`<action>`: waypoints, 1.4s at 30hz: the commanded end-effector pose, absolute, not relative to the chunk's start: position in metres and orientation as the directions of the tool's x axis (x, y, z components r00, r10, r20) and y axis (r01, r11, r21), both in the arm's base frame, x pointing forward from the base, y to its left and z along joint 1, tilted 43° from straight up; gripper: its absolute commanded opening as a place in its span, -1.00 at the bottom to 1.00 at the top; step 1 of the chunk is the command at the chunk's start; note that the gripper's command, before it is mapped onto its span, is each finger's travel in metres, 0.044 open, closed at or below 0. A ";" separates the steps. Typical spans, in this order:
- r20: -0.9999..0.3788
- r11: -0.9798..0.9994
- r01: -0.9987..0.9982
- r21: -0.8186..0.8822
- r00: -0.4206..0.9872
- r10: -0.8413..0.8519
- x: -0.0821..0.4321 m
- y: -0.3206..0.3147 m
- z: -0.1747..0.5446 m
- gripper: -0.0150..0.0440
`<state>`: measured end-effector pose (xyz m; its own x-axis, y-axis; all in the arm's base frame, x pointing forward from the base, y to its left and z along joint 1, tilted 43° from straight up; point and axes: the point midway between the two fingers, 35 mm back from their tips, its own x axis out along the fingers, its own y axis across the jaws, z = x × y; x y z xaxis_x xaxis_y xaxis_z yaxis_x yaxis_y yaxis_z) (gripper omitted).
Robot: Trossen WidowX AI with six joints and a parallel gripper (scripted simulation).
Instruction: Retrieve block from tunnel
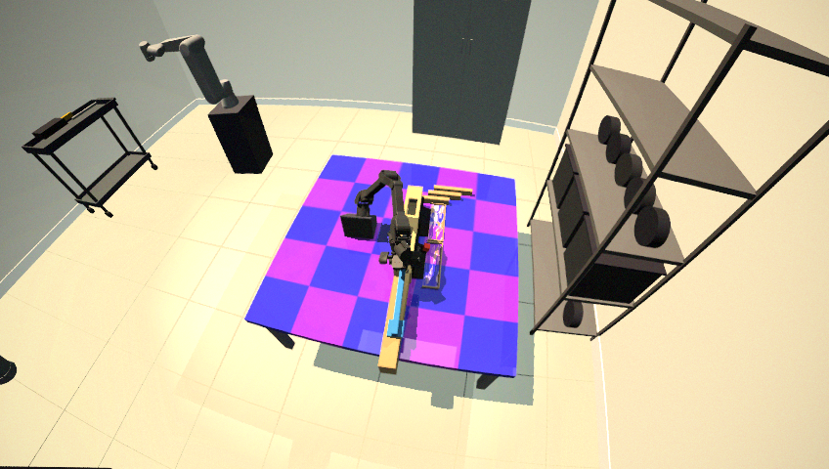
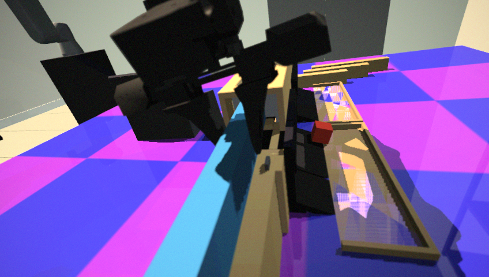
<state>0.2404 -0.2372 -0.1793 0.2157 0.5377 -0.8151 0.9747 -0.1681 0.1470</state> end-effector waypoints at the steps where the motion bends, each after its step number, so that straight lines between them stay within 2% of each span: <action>1: -0.843 -0.166 0.973 0.160 0.222 0.490 0.240 -0.253 -0.194 -0.49; 36: -0.843 -0.166 0.973 0.160 0.222 0.490 0.240 -0.253 -0.194 -0.49; 37: -0.815 -0.170 0.974 0.147 0.216 0.537 0.240 -0.239 -0.181 -0.40; 42: -0.815 -0.170 0.974 0.147 0.216 0.537 0.240 -0.239 -0.181 0.04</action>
<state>0.2397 -0.2385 -0.1809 0.2143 0.5400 -0.8139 0.9749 -0.1691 0.1445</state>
